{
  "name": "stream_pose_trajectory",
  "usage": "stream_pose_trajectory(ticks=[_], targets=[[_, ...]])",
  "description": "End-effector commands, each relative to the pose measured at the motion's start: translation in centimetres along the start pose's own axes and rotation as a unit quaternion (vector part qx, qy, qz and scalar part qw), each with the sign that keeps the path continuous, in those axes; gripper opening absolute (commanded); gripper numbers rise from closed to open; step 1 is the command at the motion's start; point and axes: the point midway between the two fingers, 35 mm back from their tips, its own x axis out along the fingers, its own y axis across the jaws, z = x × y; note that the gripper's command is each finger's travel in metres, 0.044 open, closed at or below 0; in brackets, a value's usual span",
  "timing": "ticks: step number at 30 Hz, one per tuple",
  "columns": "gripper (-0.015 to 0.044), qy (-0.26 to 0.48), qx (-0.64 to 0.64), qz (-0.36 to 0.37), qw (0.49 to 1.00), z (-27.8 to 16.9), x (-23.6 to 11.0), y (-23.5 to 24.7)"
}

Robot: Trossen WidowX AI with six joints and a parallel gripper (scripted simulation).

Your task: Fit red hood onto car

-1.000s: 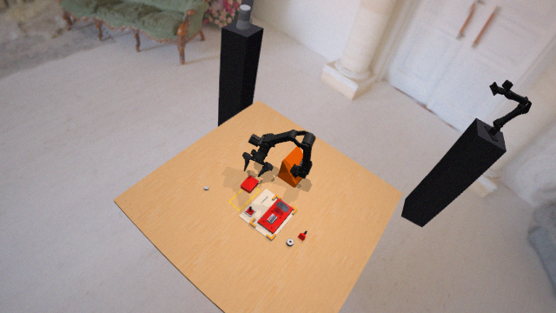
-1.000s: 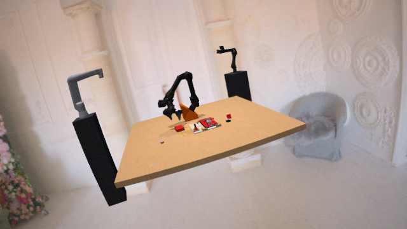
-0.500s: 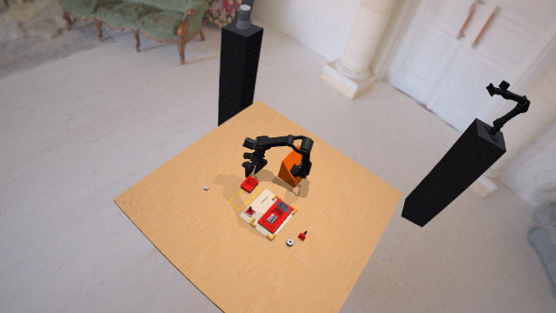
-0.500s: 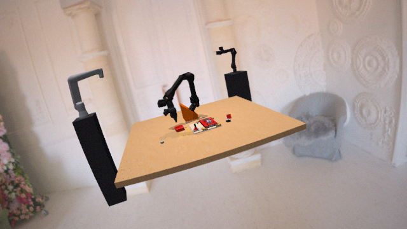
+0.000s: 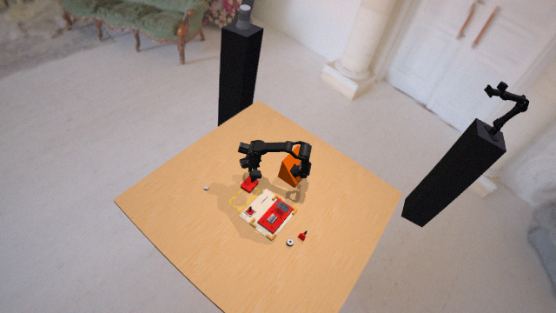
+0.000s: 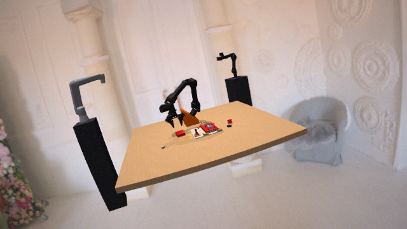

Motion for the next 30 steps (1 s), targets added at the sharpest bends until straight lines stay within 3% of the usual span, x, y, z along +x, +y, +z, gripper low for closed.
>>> stream_pose_trajectory(ticks=[1, 30], targets=[[0.0440, 0.102, -0.403, -0.067, 0.907, 0.59, -0.29, 1.67], [0.0440, 0.102, -0.403, -0.067, 0.907, 0.54, 0.40, 1.54]])
